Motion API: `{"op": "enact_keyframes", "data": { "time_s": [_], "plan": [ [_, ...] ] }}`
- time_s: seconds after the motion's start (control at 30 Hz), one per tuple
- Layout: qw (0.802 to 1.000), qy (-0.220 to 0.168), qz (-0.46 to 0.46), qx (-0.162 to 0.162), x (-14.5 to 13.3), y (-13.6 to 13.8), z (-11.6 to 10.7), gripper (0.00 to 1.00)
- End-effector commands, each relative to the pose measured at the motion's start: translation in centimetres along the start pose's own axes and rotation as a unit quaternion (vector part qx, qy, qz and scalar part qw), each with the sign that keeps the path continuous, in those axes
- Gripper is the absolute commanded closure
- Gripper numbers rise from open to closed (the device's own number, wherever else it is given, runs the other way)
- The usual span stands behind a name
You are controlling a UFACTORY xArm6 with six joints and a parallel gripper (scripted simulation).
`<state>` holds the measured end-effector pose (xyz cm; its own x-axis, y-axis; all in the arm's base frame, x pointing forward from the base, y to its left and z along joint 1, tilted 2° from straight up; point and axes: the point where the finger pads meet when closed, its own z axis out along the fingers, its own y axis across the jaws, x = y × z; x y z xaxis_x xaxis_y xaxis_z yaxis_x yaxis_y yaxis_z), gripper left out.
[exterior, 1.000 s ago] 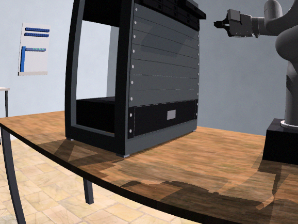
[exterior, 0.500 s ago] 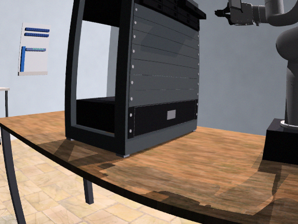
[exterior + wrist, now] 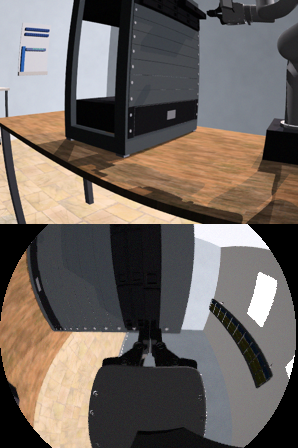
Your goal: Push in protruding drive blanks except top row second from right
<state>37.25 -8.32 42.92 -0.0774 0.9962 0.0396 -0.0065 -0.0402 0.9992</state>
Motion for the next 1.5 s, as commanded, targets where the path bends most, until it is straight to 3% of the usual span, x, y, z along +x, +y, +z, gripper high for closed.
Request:
{"op": "enact_keyframes", "data": {
  "time_s": [0.0, 1.47],
  "plan": [
    [1.0, -0.006, -0.002, -0.008, -0.2, 0.4, 1.5, 1.0],
    [1.0, -0.006, -0.002, -0.008, -0.3, 0.4, 3.2, 1.0]
  ]
}}
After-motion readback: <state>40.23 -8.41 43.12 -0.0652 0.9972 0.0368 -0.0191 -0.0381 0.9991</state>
